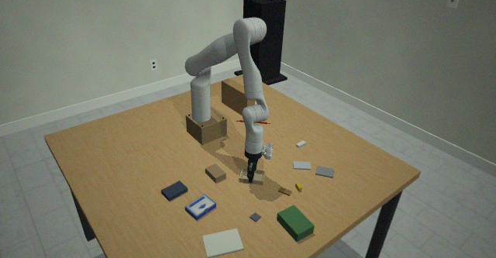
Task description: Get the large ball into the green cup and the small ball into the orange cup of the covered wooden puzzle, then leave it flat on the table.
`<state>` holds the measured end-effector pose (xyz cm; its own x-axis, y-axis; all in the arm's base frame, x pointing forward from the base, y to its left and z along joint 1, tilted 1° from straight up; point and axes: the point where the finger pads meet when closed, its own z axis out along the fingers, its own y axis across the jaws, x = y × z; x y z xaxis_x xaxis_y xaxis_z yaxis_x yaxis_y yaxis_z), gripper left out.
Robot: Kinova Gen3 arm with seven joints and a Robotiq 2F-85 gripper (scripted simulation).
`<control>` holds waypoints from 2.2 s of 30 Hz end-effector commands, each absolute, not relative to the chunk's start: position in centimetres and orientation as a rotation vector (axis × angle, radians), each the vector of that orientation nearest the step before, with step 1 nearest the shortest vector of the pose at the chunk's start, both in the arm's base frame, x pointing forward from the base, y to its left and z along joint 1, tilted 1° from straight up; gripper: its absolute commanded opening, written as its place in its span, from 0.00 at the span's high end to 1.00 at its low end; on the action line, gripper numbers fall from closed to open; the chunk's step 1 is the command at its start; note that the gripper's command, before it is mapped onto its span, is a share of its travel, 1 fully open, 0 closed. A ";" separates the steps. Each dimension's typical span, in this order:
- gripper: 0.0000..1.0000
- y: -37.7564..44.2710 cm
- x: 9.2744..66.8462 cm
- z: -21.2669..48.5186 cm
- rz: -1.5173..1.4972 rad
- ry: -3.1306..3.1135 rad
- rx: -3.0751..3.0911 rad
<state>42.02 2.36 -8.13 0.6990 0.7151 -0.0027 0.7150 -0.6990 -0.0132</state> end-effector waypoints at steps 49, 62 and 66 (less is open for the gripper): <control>0.05 2.3 42.2 -1.4 0.009 -1.214 -2.886; 0.05 2.3 42.2 -0.1 0.009 -1.214 -2.886; 0.05 2.3 42.2 -0.1 0.009 -1.214 -2.886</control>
<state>42.08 2.28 -0.19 0.6993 0.7149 -0.0038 0.7148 -0.6992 -0.0139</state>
